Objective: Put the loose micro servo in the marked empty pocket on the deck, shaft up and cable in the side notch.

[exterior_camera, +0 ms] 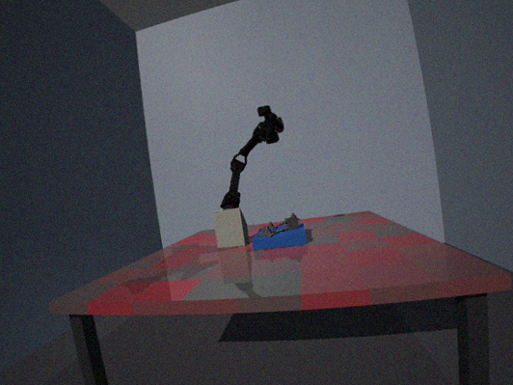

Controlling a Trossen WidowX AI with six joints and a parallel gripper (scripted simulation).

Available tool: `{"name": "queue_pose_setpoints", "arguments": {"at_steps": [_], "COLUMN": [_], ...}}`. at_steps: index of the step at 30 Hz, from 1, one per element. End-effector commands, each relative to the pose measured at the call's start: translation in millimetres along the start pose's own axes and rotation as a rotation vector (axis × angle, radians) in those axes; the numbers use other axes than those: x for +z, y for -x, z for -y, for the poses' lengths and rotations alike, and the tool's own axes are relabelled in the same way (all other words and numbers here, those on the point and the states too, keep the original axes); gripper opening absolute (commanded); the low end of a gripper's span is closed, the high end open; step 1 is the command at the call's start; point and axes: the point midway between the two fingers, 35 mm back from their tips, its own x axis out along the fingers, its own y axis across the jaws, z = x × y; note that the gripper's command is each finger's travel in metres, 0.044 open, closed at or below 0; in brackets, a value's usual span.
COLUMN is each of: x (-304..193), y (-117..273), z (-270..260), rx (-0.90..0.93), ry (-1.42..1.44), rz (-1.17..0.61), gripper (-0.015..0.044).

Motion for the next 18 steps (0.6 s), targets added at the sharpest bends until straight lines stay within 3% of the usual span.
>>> {"name": "queue_pose_setpoints", "arguments": {"at_steps": [1,18], "x": [9.6,31.8], "y": [-8.6,-7.0], "z": [-34.8,-191.9], "rx": [0.119,0.664], "ry": [0.055,0.22], "rz": [0.033,0.148], "gripper": [0.044,0.044]}}
